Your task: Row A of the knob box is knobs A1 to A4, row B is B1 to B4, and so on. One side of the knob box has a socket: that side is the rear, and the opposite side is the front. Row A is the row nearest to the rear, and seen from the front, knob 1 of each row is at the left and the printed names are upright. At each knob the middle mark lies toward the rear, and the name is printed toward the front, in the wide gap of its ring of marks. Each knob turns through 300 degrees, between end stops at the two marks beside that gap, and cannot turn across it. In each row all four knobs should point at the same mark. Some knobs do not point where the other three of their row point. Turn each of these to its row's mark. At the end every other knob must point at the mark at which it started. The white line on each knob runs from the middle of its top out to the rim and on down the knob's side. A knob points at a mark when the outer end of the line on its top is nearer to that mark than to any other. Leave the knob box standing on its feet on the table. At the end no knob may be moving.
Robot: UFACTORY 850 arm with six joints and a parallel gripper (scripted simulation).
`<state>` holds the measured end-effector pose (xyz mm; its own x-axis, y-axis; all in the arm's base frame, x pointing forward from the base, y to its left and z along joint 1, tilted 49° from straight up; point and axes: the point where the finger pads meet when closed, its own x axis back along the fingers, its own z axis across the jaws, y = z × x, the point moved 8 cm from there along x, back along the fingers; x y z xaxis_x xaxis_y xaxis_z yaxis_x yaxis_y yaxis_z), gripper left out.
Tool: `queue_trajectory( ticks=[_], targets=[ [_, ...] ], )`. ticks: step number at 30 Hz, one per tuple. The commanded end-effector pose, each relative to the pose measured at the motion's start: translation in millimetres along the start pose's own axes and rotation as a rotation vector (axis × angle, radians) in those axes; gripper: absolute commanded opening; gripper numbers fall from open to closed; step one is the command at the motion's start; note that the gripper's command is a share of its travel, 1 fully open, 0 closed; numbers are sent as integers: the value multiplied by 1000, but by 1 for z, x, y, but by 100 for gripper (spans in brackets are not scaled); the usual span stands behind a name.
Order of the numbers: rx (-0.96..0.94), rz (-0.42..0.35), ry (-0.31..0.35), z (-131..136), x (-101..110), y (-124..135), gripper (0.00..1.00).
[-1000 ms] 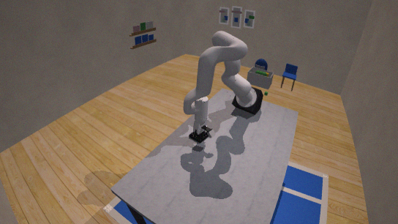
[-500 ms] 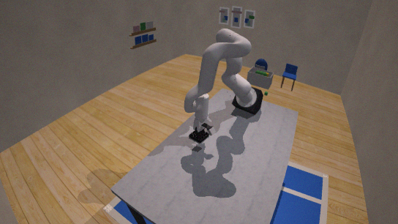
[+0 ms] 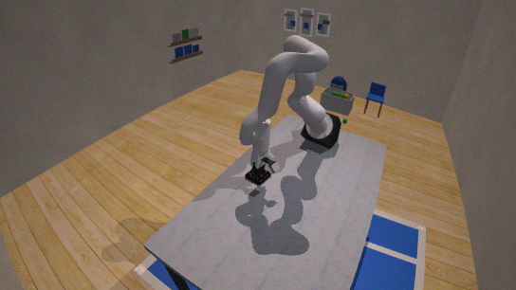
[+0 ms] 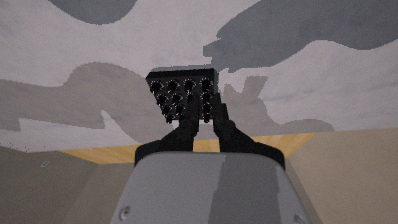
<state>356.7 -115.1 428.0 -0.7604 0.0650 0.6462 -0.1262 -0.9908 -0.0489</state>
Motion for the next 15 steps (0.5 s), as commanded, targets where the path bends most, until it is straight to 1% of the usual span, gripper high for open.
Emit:
queue_trajectory(
  ticks=[1,2,3,10,15],
  targets=[
    [0,2,-4,1,1,0,19],
    [0,2,-4,1,1,0,19],
    [0,2,-4,1,1,0,100],
    [0,2,-4,1,3,0,100],
    [0,2,-4,1,12,0,100]
  ],
)
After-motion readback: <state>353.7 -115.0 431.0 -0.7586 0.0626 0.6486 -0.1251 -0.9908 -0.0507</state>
